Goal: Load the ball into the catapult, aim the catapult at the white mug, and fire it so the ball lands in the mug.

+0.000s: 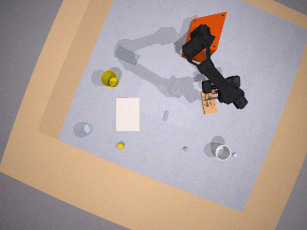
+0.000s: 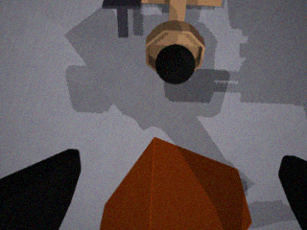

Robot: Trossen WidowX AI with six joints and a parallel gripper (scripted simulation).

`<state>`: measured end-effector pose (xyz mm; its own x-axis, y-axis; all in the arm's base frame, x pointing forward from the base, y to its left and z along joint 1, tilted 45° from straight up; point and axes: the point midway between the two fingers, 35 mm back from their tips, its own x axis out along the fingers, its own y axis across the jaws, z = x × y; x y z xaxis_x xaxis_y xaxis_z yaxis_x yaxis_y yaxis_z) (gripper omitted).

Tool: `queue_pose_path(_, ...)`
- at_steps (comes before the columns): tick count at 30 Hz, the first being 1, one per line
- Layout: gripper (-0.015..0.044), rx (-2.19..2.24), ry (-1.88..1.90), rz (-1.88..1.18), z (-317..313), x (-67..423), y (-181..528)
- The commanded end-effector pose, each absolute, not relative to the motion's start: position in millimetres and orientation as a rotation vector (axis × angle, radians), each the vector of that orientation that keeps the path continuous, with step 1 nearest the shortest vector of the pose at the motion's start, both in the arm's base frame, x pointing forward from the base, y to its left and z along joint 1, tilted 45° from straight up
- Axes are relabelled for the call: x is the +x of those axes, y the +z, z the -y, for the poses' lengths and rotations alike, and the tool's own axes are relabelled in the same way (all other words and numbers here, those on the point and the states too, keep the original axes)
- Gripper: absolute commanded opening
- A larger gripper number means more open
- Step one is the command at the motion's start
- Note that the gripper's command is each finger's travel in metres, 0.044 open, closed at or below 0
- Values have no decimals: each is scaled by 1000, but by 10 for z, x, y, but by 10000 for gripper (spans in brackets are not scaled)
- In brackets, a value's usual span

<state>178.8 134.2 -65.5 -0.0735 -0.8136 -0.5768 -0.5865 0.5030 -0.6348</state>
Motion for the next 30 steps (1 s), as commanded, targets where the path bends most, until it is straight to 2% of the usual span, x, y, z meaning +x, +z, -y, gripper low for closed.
queue_pose_path(1, 440, -1181, -283, -1763, -1356, 1800, -663)
queue_pose_path(17, 440, -1168, 238, -1480, -2626, 3009, -997)
queue_pose_path(30, 440, -1239, 491, -1089, -3500, 4098, -694)
